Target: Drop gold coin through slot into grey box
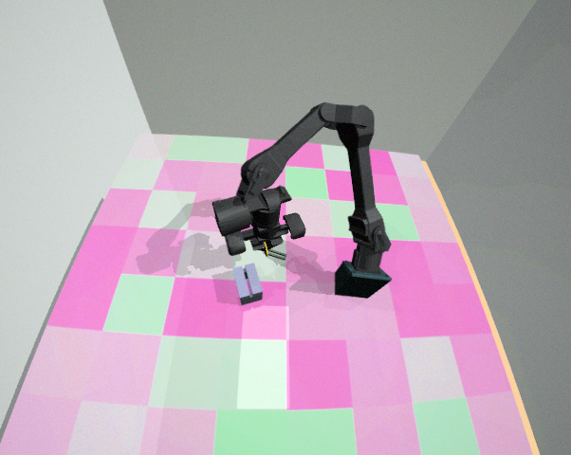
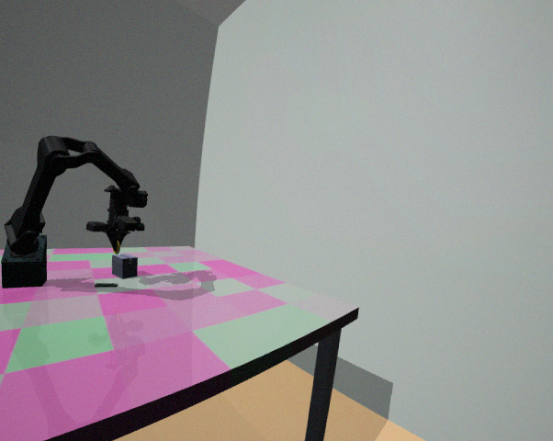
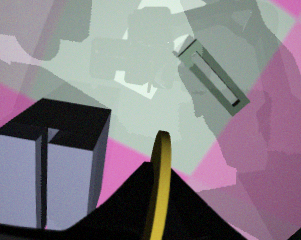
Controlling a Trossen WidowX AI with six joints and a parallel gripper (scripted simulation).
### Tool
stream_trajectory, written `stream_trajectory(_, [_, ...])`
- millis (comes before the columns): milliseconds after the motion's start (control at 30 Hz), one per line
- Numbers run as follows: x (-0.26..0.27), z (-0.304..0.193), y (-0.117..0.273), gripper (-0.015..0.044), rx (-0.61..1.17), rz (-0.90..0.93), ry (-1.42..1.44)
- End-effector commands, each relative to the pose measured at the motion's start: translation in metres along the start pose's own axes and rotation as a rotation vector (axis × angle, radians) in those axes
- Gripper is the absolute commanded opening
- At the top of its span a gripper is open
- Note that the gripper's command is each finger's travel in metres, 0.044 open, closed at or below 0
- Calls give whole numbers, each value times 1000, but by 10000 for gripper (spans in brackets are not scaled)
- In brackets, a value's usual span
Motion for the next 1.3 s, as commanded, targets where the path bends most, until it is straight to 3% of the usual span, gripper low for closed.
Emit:
stream_trajectory(0, [11,-7,0,0,2,2,-2])
stream_trajectory(900, [63,-52,-2,0,-3,8,-21])
stream_trajectory(1267, [59,-49,-2,0,-6,6,-17])
Point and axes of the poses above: the point midway between the two fingers, 35 mm back from their tips, its own y axis back along the fingers, its own x axis across the jaws, z = x × y, the point moved 4 cm from there along y, back along the fingers, and after that the axes turned 1 degree about y, right-handed, at the moved point
